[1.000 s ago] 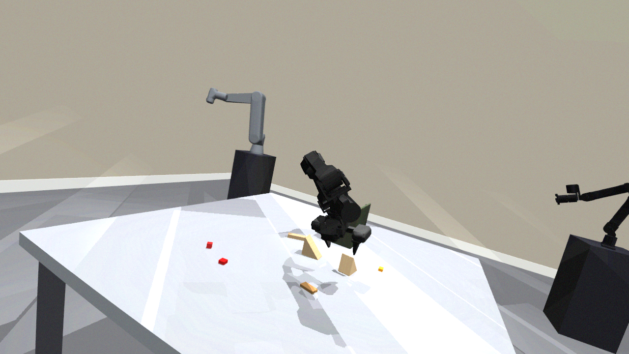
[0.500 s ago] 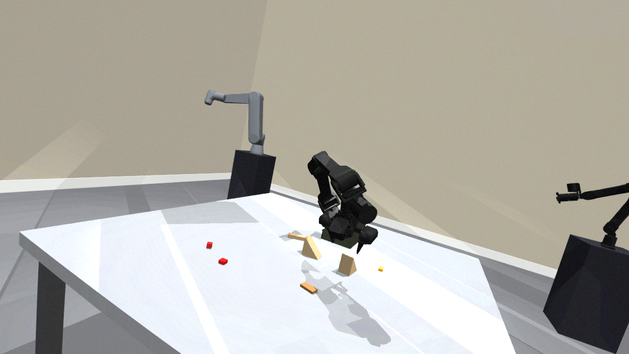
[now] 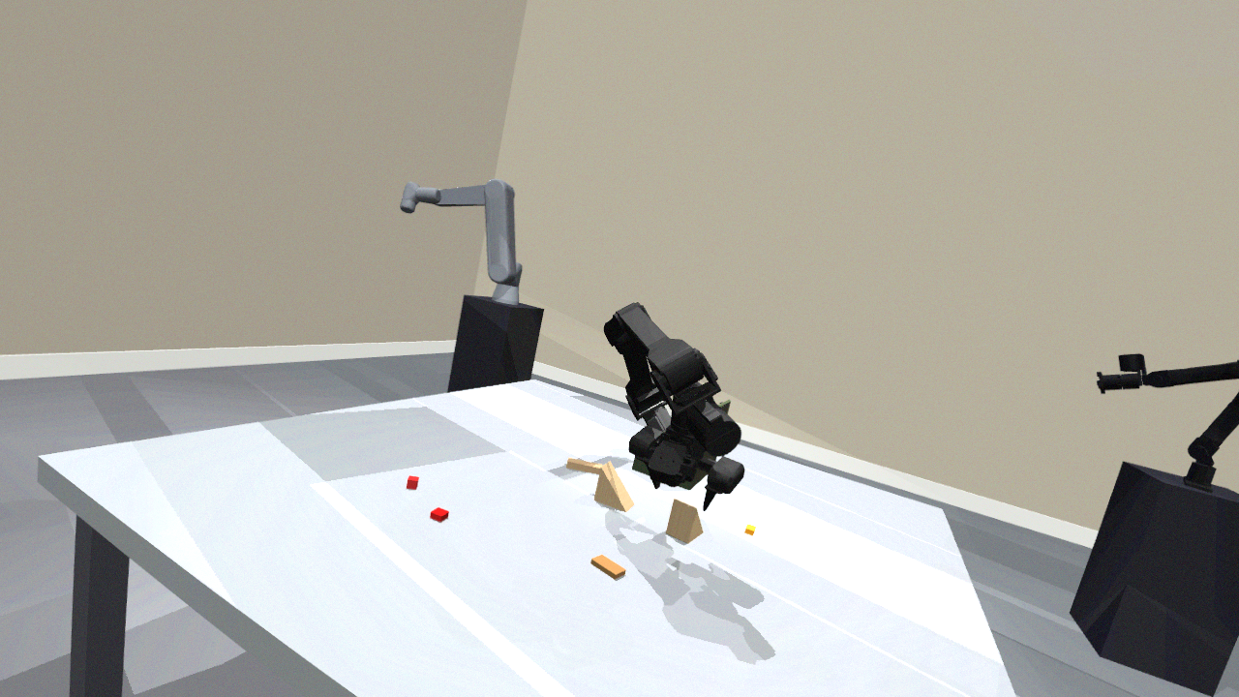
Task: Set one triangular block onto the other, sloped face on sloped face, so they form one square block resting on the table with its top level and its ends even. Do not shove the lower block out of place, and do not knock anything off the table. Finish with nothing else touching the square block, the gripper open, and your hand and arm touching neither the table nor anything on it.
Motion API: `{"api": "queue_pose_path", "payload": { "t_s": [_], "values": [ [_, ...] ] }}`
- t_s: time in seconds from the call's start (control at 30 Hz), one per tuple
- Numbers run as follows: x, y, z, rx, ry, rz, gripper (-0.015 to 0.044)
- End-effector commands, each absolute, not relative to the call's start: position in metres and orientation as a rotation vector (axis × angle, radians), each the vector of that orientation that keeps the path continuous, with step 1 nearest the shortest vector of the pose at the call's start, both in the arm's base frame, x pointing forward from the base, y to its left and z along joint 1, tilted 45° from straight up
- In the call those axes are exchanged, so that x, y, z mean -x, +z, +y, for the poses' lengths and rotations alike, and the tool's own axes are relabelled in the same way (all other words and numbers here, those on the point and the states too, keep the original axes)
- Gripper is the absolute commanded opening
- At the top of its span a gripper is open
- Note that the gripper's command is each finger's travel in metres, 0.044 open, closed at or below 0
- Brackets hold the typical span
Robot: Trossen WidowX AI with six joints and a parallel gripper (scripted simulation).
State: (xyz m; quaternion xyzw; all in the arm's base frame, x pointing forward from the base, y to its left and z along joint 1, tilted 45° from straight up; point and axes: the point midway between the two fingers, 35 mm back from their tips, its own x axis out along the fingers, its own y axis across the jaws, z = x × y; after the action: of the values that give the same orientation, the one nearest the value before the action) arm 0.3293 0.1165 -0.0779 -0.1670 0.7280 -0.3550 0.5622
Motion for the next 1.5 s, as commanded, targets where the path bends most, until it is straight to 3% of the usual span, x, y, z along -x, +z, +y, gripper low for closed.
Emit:
{"api": "queue_pose_path", "payload": {
  "t_s": [0.0, 1.47],
  "values": [
    [-0.325, -0.084, 0.111, 0.392, -0.839, 1.732, 0.044],
    [-0.293, -0.133, 0.073, 0.349, -0.849, 1.815, 0.044]
  ]
}}
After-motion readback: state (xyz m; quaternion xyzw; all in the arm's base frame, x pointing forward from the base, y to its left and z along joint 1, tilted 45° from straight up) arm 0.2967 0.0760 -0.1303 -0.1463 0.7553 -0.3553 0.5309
